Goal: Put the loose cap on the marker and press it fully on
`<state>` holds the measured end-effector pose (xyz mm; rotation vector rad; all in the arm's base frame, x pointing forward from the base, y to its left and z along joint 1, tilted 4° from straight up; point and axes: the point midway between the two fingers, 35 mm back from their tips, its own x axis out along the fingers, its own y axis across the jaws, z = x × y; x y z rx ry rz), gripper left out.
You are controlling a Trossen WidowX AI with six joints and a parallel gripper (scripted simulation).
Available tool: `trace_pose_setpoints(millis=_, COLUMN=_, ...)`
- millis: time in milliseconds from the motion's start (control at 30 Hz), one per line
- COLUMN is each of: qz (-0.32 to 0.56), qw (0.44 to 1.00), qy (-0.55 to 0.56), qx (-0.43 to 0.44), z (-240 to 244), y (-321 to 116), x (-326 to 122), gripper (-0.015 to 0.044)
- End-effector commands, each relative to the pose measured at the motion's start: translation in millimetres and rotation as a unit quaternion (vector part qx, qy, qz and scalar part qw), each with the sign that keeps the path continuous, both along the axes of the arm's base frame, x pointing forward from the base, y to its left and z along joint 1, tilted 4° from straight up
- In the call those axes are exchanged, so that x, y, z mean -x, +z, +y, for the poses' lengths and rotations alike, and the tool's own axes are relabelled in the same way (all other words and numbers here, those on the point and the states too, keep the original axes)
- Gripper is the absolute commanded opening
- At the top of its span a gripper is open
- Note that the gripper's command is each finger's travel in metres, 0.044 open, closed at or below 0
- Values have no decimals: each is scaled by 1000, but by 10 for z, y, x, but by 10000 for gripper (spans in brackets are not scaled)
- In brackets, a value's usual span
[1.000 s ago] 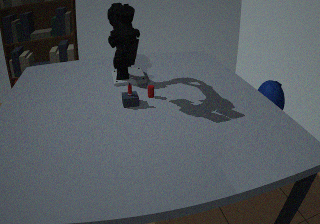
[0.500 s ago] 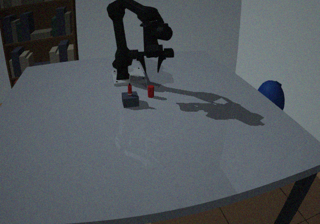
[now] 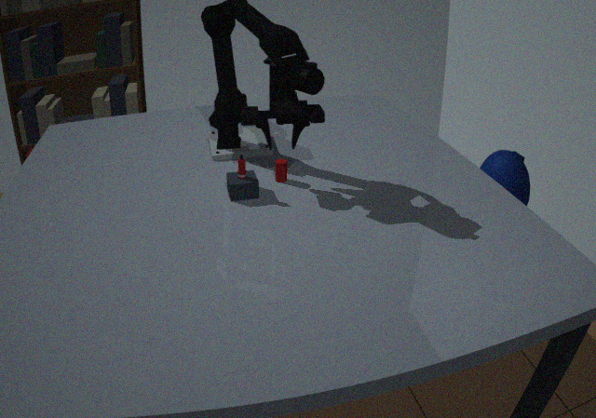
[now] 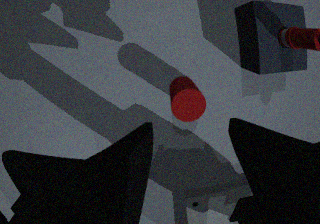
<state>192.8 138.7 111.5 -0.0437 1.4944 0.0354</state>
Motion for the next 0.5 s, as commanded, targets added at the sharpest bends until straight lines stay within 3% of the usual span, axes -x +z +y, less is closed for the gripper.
trace_pose_setpoints(millis=0, qz=-5, qw=1000, qy=2, qx=0, z=-8, y=-100, x=-26, gripper=241)
trace_pose_setpoints(millis=467, qz=-5, qw=1000, qy=2, qx=0, z=-8, y=-301, x=-51, gripper=241)
